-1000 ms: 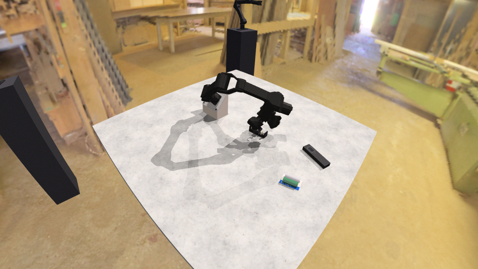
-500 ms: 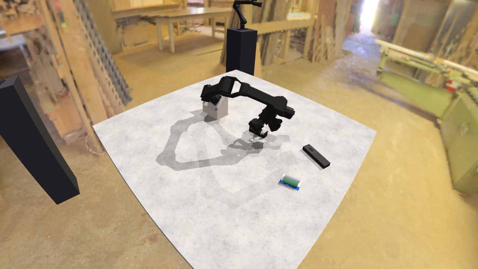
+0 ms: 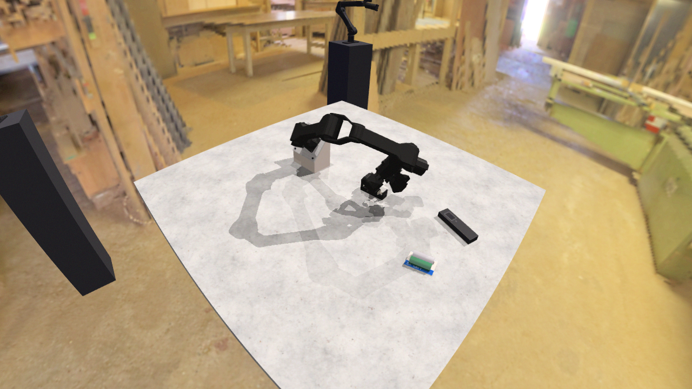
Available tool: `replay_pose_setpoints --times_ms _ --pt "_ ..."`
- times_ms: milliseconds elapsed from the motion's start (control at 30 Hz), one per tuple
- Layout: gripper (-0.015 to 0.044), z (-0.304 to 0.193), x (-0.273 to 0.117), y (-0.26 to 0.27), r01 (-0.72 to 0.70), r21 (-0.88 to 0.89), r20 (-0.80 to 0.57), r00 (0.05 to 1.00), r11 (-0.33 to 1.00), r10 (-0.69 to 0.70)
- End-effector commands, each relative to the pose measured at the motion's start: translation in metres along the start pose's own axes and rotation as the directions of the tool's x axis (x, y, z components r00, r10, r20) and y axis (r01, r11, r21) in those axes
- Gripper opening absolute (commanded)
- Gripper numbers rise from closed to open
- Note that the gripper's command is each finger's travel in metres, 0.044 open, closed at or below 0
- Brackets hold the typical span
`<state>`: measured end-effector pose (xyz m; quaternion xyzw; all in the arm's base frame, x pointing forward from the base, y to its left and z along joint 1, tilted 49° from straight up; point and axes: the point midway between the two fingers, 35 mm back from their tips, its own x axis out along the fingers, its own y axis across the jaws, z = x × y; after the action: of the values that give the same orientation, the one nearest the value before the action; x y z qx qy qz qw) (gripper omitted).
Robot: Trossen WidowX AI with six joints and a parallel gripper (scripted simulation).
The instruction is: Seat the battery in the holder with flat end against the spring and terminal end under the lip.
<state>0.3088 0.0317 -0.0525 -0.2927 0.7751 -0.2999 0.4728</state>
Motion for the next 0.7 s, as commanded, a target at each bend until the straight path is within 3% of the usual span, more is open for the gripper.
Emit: replay_pose_setpoints --times_ms 0,667 --pt "0.0075 0.002 0.0 0.001 -0.002 0.005 -0.005 1.0 1.0 0.002" --pt "0.0075 0.012 -0.004 0.001 -0.003 0.005 -0.007 1.0 1.0 0.003"
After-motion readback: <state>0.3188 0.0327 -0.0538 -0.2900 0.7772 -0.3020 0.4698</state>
